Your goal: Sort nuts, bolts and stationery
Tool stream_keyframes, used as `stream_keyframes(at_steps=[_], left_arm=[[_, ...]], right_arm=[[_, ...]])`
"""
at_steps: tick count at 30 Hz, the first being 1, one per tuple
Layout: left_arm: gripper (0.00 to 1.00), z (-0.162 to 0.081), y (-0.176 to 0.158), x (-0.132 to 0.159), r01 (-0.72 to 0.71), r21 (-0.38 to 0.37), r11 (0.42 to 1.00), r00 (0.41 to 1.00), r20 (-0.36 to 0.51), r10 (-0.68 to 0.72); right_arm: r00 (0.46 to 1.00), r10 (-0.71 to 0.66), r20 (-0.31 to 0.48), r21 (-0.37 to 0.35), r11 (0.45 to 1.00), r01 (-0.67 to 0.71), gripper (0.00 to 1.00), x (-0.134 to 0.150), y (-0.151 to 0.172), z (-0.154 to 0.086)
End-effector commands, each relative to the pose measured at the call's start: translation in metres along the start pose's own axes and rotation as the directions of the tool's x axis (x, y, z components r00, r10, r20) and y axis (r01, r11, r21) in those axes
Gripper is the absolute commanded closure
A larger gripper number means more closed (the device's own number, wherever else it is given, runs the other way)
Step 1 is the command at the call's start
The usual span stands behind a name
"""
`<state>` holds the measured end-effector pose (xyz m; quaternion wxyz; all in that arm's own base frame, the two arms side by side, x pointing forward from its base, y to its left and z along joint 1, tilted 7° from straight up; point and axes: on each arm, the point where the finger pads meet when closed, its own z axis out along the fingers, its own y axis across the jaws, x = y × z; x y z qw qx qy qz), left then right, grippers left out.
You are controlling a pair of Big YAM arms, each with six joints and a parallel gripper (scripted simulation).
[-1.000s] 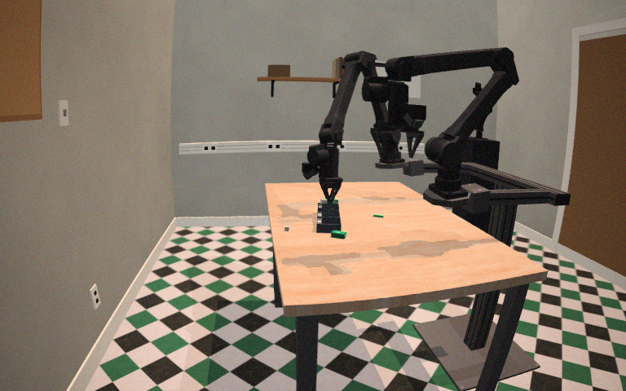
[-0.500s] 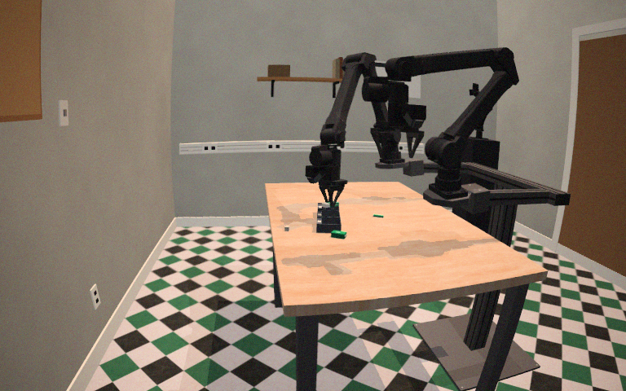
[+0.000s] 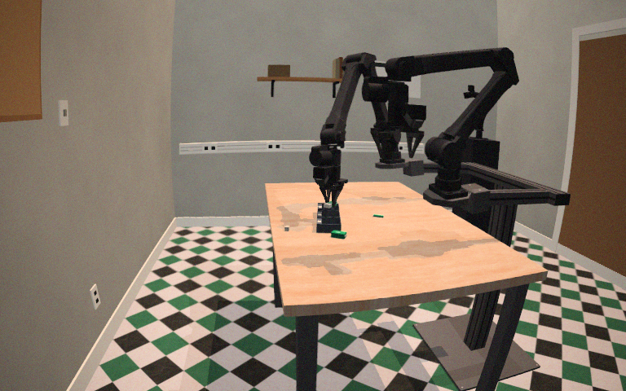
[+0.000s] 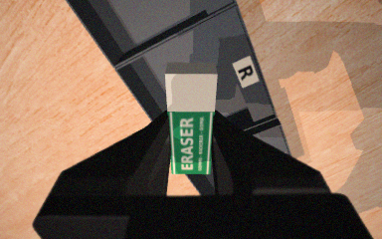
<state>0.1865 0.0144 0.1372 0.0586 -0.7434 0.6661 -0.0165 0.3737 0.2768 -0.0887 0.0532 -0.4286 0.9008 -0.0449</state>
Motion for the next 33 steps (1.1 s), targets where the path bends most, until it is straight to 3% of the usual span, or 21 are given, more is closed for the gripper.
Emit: stream_keyframes(at_steps=[1, 4, 11, 13, 19, 22, 33], left_arm=[[0.0, -0.002, 0.002, -0.001, 0.016, 0.003, 1.0, 1.0, -0.002, -0.016], [0.0, -0.002, 0.002, -0.001, 0.016, 0.003, 1.0, 1.0, -0.002, -0.016], [0.0, -0.002, 0.002, -0.001, 0.016, 0.003, 1.0, 1.0, -0.002, -0.016], [0.0, -0.002, 0.002, -0.001, 0.016, 0.003, 1.0, 1.0, -0.002, -0.016], [0.0, -0.002, 0.002, -0.001, 0.016, 0.003, 1.0, 1.0, -0.002, -0.016], [0.0, -0.002, 0.002, -0.001, 0.016, 0.003, 1.0, 1.0, -0.002, -0.016], [0.0, -0.002, 0.002, -0.001, 0.016, 0.003, 1.0, 1.0, -0.002, -0.016]], right_arm=[[0.988, -0.154, -0.013, -0.006, 0.988, 0.154, 0.82, 0.016, -0.004, 0.009], [0.971, -0.239, -0.01, -0.003, 0.971, 0.239, 0.82, -0.001, -0.009, 0.003], [0.928, -0.373, -0.019, -0.008, 0.928, 0.373, 0.82, -0.001, -0.008, 0.003], [0.892, -0.452, -0.026, -0.014, 0.892, 0.452, 0.82, -0.002, -0.008, 0.003], [0.891, -0.453, -0.026, -0.014, 0.892, 0.452, 0.82, -0.005, -0.008, 0.003], [0.889, -0.456, -0.042, -0.028, 0.89, 0.455, 0.82, 0.007, -0.004, 0.007], [0.893, -0.45, -0.017, -0.007, 0.893, 0.45, 0.82, -0.009, -0.008, 0.005]])
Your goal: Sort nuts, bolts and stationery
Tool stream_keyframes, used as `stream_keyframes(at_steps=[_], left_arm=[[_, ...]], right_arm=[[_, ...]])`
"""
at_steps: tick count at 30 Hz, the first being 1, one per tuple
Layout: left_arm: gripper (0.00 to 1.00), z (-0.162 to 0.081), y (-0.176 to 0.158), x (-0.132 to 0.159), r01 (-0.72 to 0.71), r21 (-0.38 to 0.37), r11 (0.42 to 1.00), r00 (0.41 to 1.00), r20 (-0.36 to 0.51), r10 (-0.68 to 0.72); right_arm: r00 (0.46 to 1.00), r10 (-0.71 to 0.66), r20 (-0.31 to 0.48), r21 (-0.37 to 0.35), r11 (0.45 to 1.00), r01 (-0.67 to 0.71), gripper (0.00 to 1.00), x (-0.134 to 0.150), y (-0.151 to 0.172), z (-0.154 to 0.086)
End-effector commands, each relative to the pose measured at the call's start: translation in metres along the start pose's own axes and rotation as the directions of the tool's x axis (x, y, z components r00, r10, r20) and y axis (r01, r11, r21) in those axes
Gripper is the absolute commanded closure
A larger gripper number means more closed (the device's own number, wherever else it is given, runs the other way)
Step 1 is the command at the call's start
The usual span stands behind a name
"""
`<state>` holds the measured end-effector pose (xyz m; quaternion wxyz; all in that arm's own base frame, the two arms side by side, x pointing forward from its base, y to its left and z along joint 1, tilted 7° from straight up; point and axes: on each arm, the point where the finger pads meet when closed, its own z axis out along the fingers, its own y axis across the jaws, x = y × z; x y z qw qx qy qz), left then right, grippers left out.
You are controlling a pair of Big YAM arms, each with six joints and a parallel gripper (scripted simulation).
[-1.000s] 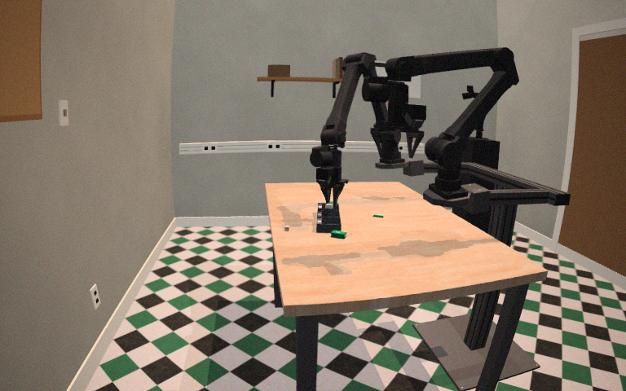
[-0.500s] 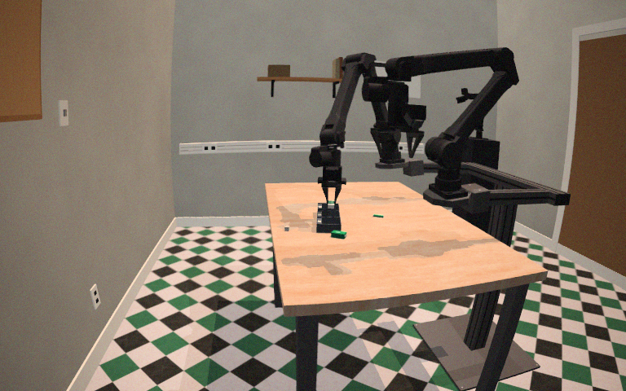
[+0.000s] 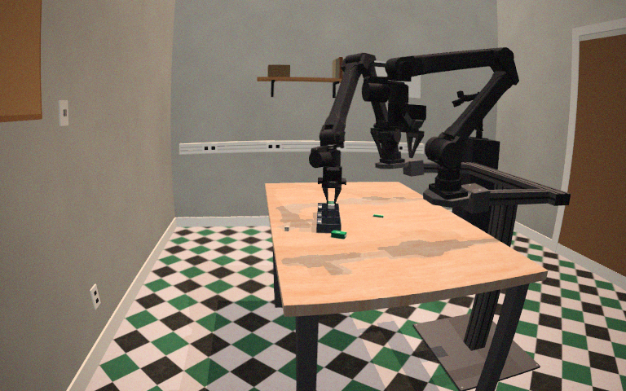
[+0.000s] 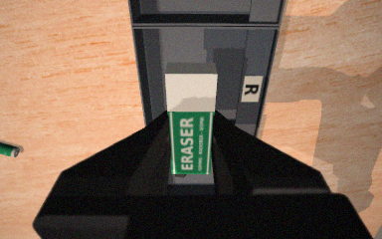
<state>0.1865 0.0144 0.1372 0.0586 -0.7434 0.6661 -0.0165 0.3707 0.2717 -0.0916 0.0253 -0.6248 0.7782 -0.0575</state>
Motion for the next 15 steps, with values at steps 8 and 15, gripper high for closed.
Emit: stream_keyframes(at_steps=[8, 15], left_arm=[[0.0, -0.002, 0.002, -0.001, 0.016, 0.003, 1.0, 1.0, -0.002, -0.016], [0.0, -0.002, 0.002, -0.001, 0.016, 0.003, 1.0, 1.0, -0.002, -0.016]], right_arm=[[1.0, 0.003, 0.012, 0.013, 1.0, -0.004, 0.82, -0.007, -0.013, 0.021], [1.0, 0.004, 0.017, 0.017, 1.0, -0.005, 0.82, -0.01, -0.016, 0.03]])
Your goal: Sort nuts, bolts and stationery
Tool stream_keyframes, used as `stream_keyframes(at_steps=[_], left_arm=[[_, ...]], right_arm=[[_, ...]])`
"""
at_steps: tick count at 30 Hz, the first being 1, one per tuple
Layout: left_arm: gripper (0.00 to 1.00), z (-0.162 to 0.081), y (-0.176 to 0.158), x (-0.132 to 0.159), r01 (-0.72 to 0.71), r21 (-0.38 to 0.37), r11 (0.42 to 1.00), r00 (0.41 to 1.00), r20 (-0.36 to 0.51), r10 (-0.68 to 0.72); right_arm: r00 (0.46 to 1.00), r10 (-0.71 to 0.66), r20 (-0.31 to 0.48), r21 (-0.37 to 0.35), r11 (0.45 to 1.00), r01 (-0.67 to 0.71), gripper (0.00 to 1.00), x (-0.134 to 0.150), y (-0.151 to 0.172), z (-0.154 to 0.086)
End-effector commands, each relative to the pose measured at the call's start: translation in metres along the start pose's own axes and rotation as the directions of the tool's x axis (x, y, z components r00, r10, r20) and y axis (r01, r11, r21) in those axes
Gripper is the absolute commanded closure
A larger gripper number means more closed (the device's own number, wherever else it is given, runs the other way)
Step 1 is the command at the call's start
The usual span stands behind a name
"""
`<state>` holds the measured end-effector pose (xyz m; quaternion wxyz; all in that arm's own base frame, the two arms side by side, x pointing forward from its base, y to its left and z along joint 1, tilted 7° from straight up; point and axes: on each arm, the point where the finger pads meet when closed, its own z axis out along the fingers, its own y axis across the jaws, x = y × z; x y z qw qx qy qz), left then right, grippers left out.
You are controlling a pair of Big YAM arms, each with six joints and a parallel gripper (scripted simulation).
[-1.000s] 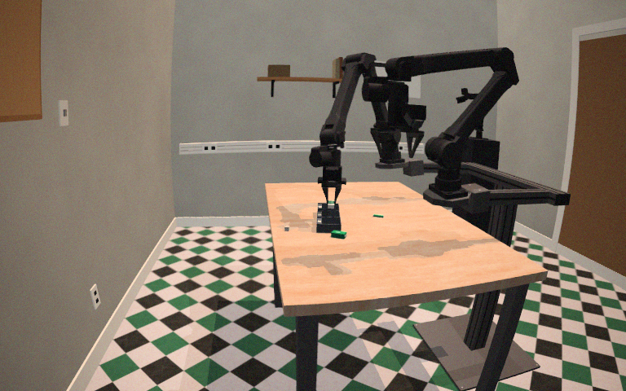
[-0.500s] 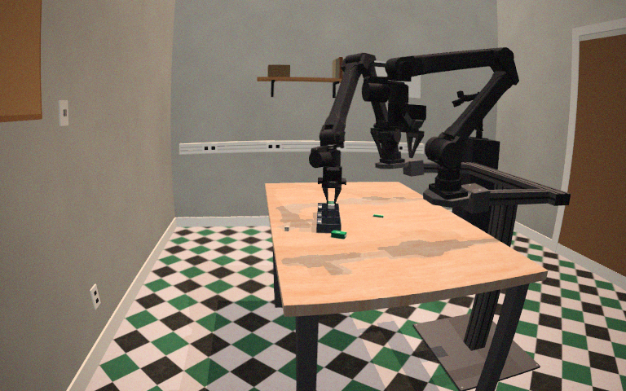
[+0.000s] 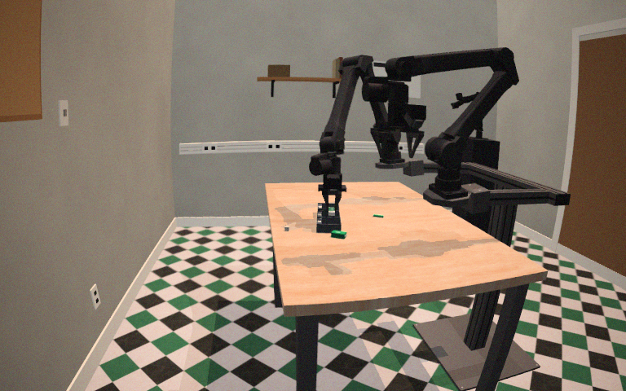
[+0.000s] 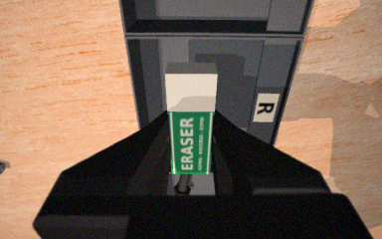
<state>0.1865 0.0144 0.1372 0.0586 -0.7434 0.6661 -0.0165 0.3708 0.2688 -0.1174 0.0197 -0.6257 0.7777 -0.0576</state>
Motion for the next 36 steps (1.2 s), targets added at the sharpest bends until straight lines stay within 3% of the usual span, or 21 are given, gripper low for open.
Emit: stream_keyframes(at_steps=[1, 8, 27, 28, 36], left_arm=[[0.0, -0.002, 0.002, -0.001, 0.016, 0.003, 1.0, 1.0, -0.002, -0.016], [0.0, -0.002, 0.002, -0.001, 0.016, 0.003, 1.0, 1.0, -0.002, -0.016], [0.0, -0.002, 0.002, -0.001, 0.016, 0.003, 1.0, 1.0, -0.002, -0.016], [0.0, -0.002, 0.002, -0.001, 0.016, 0.003, 1.0, 1.0, -0.002, -0.016], [0.0, -0.002, 0.002, -0.001, 0.016, 0.003, 1.0, 1.0, -0.002, -0.016]], right_arm=[[1.0, 0.007, 0.026, 0.024, 1.0, -0.007, 0.82, -0.012, -0.018, 0.006], [1.0, 0.006, 0.022, 0.021, 1.0, -0.007, 0.82, -0.009, -0.016, 0.021], [1.0, 0.003, 0.02, 0.017, 1.0, -0.003, 0.82, -0.01, -0.011, 0.014], [1.0, 0.003, 0.02, 0.017, 1.0, -0.003, 0.71, -0.01, -0.011, 0.014], [1.0, 0.003, 0.02, 0.017, 1.0, -0.003, 0.71, -0.01, -0.011, 0.014]])
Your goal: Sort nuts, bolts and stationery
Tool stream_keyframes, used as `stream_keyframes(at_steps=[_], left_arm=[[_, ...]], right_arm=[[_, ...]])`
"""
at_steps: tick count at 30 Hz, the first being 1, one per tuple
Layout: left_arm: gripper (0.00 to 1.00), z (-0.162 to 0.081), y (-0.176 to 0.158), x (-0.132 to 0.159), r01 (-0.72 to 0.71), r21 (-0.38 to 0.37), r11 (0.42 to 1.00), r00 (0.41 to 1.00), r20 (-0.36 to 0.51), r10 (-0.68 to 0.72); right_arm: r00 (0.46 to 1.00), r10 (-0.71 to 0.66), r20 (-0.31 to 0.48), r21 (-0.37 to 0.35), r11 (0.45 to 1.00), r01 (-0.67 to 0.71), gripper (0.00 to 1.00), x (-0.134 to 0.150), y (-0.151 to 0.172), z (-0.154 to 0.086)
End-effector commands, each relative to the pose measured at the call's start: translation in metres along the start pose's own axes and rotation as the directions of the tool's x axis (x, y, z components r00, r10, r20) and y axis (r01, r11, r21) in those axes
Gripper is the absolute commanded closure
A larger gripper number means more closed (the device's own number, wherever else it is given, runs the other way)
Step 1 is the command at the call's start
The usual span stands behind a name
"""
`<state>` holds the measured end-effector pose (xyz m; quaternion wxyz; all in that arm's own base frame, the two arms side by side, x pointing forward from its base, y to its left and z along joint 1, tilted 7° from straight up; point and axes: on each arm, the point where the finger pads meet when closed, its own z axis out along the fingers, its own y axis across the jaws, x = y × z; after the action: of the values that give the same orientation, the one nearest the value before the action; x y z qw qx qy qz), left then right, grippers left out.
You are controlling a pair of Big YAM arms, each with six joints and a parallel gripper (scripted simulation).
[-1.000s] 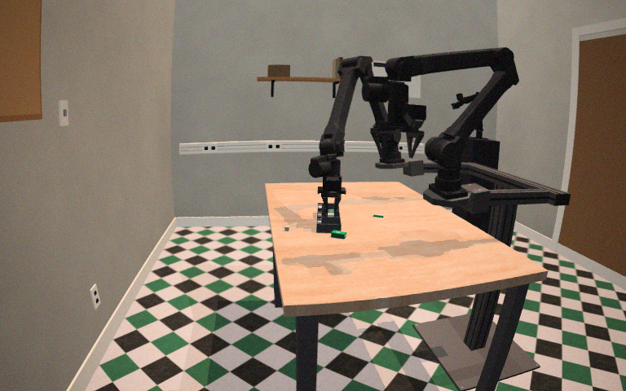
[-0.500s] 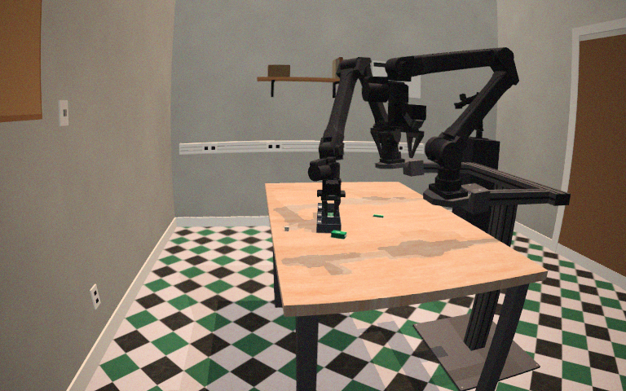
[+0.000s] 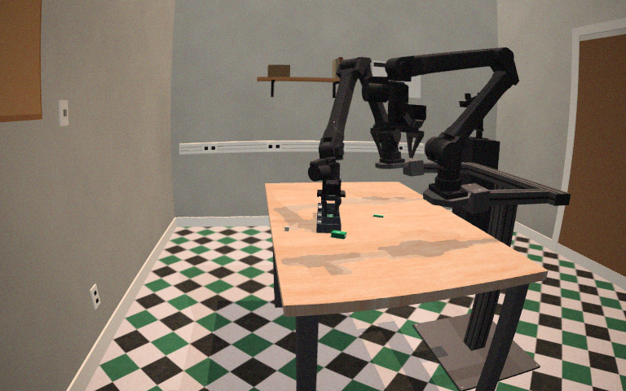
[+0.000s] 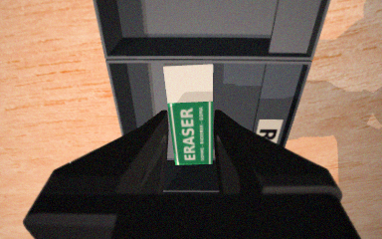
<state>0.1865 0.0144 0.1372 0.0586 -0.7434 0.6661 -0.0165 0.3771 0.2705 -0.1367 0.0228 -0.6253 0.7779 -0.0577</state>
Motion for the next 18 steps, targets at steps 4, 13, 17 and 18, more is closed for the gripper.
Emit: stream_keyframes(at_steps=[4, 13, 17, 18], left_arm=[[0.0, -0.002, 0.002, -0.001, 0.016, 0.003, 1.0, 1.0, -0.002, -0.016], [0.0, -0.002, 0.002, -0.001, 0.016, 0.003, 1.0, 1.0, -0.002, -0.016], [0.0, -0.002, 0.002, -0.001, 0.016, 0.003, 1.0, 1.0, -0.002, -0.016], [0.0, -0.002, 0.002, -0.001, 0.016, 0.003, 1.0, 1.0, -0.002, -0.016]], right_arm=[[1.0, 0.002, 0.015, 0.013, 1.0, -0.002, 0.71, -0.007, -0.008, -0.006], [1.0, 0.004, 0.01, 0.01, 1.0, -0.004, 0.71, 0.0, -0.009, -0.014], [1.0, 0.002, 0.001, 0.002, 1.0, -0.002, 0.71, 0.002, -0.003, -0.016], [1.0, 0.002, 0.001, 0.002, 1.0, -0.002, 0.71, 0.002, -0.002, -0.017]])
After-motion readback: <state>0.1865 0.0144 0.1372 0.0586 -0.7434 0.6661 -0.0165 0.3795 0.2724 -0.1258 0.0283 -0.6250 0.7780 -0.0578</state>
